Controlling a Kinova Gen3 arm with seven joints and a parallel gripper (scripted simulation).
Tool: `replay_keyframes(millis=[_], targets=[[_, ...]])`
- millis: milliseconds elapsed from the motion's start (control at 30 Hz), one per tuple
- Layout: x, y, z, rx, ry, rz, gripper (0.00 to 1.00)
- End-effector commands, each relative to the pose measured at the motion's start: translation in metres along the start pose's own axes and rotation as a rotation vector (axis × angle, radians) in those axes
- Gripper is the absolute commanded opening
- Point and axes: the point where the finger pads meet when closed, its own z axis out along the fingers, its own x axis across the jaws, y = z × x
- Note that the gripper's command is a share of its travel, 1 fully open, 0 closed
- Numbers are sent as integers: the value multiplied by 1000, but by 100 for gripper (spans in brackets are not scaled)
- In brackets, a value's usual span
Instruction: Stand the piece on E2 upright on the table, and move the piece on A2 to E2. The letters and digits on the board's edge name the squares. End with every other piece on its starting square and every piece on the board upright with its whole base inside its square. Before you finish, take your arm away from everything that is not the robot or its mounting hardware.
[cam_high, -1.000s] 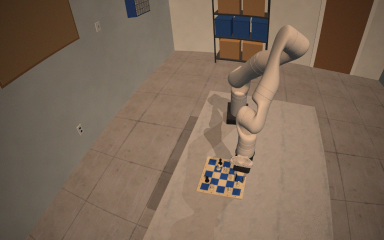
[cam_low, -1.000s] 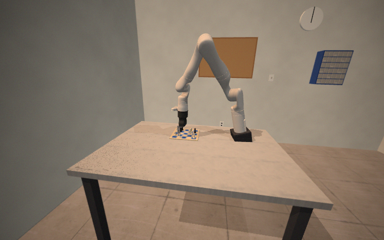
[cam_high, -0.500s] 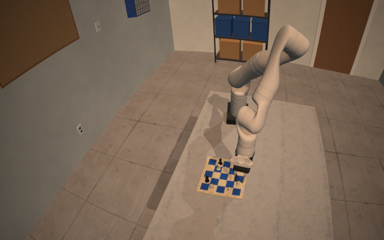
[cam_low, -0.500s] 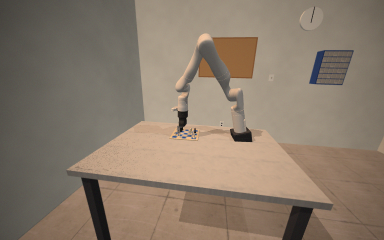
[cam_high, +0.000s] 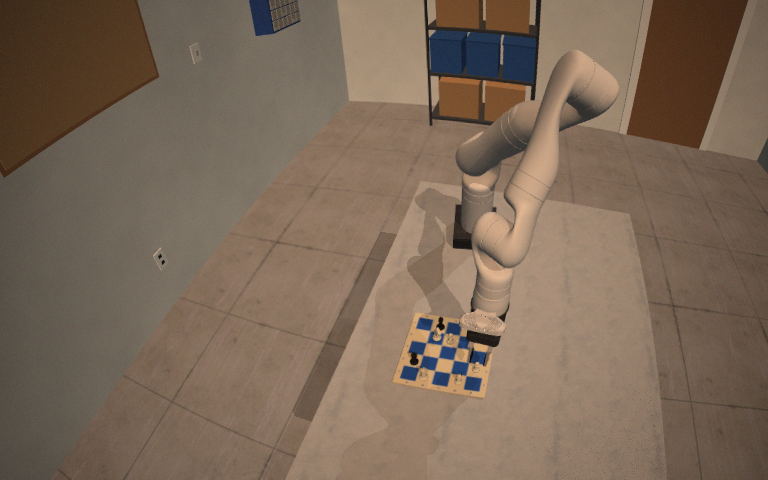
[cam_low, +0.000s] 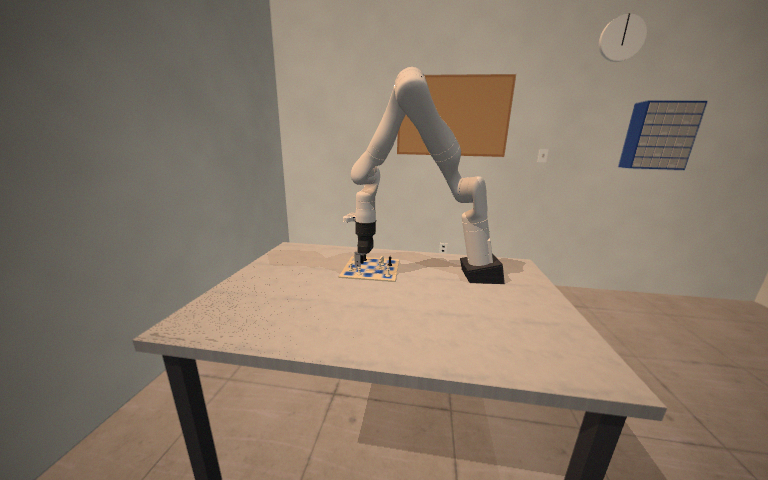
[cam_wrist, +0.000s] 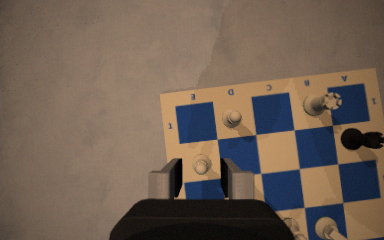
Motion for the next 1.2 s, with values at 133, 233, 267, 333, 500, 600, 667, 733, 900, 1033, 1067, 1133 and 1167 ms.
replay_keyframes(millis=[133, 233, 267, 333, 500, 600, 667, 733, 900, 1033, 1067, 1133, 1167], targets=[[0, 0, 0, 1, -1, 0, 68], [0, 0, 0, 1, -1, 0, 68], [0, 0, 0, 1, -1, 0, 68], [0, 0, 2, 1, -1, 0, 68], [0, 0, 8, 1, -1, 0, 68], [0, 0, 12, 1, -1, 0, 68], [0, 0, 14, 1, -1, 0, 68], [0, 0, 18, 1, -1, 0, 68], [0, 0, 27, 1, -1, 0, 68], [0, 0, 32, 1, -1, 0, 68], [0, 0, 32, 1, -1, 0, 68], [0, 0, 33, 1, -1, 0, 68], [0, 0, 33, 1, -1, 0, 68]])
